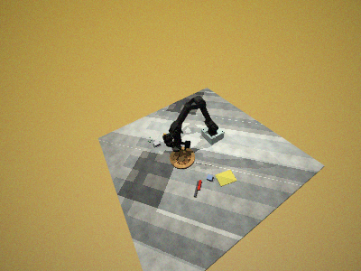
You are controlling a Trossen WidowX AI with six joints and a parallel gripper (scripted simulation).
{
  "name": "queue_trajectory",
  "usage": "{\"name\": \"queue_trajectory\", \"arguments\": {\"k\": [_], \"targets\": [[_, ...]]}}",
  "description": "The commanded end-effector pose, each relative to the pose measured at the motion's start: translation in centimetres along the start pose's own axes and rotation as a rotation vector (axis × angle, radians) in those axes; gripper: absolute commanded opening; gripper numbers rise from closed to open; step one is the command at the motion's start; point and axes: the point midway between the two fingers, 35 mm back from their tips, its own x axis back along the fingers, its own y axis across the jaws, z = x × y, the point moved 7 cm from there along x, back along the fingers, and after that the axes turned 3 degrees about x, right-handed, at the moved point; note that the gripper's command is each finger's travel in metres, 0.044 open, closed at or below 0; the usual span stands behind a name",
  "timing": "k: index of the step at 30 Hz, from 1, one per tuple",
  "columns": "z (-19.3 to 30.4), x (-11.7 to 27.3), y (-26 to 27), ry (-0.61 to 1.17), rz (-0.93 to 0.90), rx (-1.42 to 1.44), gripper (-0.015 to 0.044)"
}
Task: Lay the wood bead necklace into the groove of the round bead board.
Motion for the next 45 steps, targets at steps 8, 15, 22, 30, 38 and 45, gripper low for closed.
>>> {"name": "queue_trajectory", "arguments": {"k": [8, 15, 22, 30, 38, 45], "targets": [[0.0, 0.1, 0.0, 0.0, 0.002, 0.004, 0.044], [0.0, 0.1, 0.0, 0.0, 0.002, 0.004, 0.044], [-1.0, 3.0, -0.3, 0.0, 0.002, 0.153, 0.0282], [-1.2, 2.9, -0.3, -0.001, 0.002, 0.175, 0.012], [-1.2, 2.5, -0.5, -0.004, 0.009, 0.167, 0.012], [-1.2, 1.4, -0.4, -0.003, 0.006, 0.17, 0.012]]}}
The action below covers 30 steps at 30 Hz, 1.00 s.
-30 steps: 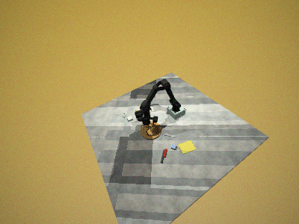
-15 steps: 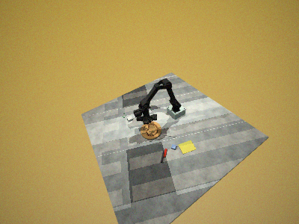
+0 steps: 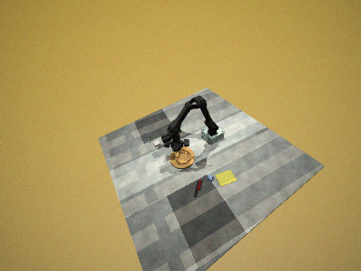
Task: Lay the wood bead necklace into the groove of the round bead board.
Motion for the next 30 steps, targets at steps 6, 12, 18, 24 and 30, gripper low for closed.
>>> {"name": "queue_trajectory", "arguments": {"k": [6, 12, 18, 24, 30], "targets": [[0.1, -1.7, 0.3, 0.005, -0.011, 0.006, 0.012], [0.1, -2.6, 0.4, 0.006, -0.013, 0.008, 0.012], [0.1, -2.7, 0.4, 0.006, -0.014, 0.008, 0.012], [0.1, -2.5, 0.2, 0.004, -0.009, 0.004, 0.0], [0.1, -2.5, 0.2, 0.004, -0.009, 0.004, 0.0]]}}
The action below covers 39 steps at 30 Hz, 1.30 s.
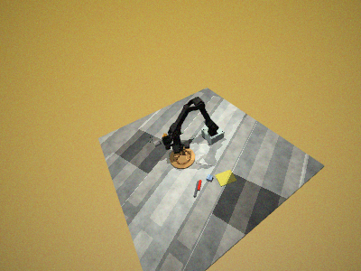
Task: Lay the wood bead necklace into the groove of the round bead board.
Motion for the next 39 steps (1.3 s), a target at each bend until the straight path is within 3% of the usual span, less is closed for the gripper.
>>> {"name": "queue_trajectory", "arguments": {"k": [1, 39], "targets": [[0.0, 0.02, -0.01, 0.0, 0.0, 0.0, 0.0], [0.04, 0.42, 0.09, 0.001, -0.002, 0.003, 0.0]]}}
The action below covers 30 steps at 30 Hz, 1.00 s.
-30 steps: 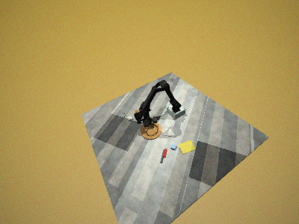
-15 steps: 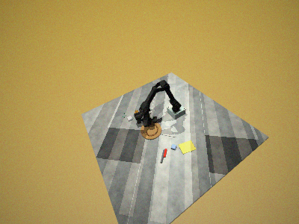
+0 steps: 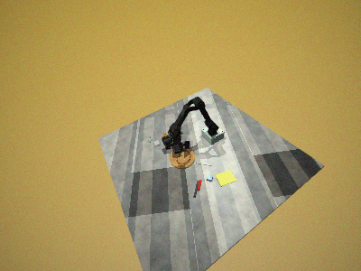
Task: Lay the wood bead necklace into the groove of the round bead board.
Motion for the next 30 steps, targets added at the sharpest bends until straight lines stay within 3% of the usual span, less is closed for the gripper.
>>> {"name": "queue_trajectory", "arguments": {"k": [1, 23, 30], "targets": [[0.05, 0.5, 0.1, 0.001, -0.003, 0.004, 0.0], [0.7, -0.24, -0.55, 0.002, -0.003, 0.005, 0.0], [0.66, 0.14, -0.59, 0.0, -0.001, 0.0, 0.0184]]}}
